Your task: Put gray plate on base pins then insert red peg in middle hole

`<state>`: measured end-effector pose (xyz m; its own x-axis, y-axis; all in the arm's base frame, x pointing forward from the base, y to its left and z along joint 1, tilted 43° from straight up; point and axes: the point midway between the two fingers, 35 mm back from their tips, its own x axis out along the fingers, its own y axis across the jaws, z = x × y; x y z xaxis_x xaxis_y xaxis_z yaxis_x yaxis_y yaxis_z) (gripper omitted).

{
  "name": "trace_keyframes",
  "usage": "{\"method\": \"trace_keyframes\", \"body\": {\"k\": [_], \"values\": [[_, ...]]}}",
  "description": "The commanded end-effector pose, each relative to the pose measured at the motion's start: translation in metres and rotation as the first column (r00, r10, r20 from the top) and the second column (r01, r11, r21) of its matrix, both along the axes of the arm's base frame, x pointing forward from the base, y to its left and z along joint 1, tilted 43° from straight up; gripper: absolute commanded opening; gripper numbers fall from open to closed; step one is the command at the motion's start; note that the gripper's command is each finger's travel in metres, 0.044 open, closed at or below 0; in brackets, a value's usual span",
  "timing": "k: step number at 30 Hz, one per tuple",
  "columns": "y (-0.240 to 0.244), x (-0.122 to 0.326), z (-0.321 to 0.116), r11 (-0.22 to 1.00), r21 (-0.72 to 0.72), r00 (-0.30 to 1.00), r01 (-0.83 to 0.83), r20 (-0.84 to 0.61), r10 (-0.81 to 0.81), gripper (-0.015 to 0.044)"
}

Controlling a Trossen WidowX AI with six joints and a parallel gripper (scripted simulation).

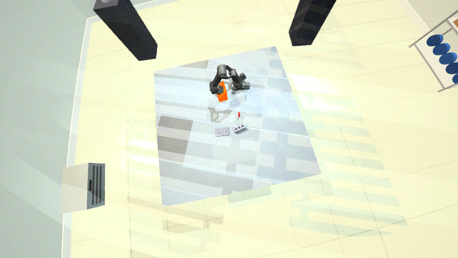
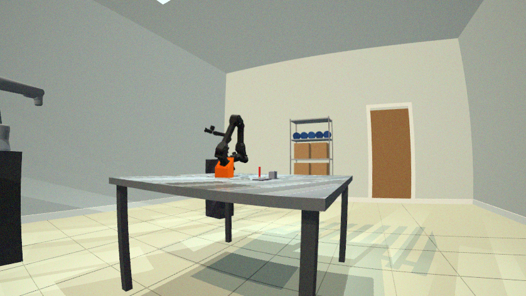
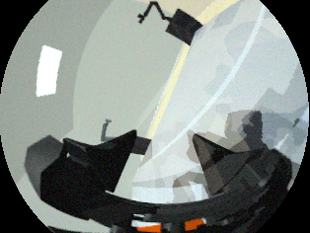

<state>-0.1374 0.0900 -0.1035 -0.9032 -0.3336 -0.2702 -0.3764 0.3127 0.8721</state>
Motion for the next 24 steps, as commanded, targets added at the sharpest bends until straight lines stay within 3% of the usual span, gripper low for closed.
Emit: {"method": "trace_keyframes", "body": {"k": [1, 3, 6, 9, 12, 15, 18, 21, 24], "values": [[0.0, 0.0, 0.0, 1.0, 0.016, 1.0, -0.013, -0.002, 0.013, 0.0426], [-0.001, -0.001, -0.003, 0.983, 0.139, 0.992, -0.119, -0.013, 0.122, 0.044], [-0.001, -0.004, -0.008, 0.846, 0.409, 0.924, -0.342, -0.017, 0.381, 0.044], [0.0, -0.007, -0.011, 0.598, 0.635, 0.781, -0.489, 0.014, 0.624, 0.044], [0.001, -0.01, -0.012, 0.292, 0.801, 0.571, -0.522, 0.074, 0.818, 0.044], [0.004, -0.015, -0.009, -0.012, 0.903, 0.311, -0.43, 0.161, 0.937, 0.044], [0.006, -0.02, -0.005, -0.251, 0.941, 0.032, -0.227, 0.265, 0.964, 0.044], [0.009, -0.027, 0.002, -0.376, 0.927, -0.221, 0.01, 0.369, 0.903, 0.044], [0.011, -0.032, 0.008, -0.394, 0.901, -0.361, 0.182, 0.434, 0.825, 0.044]]}}
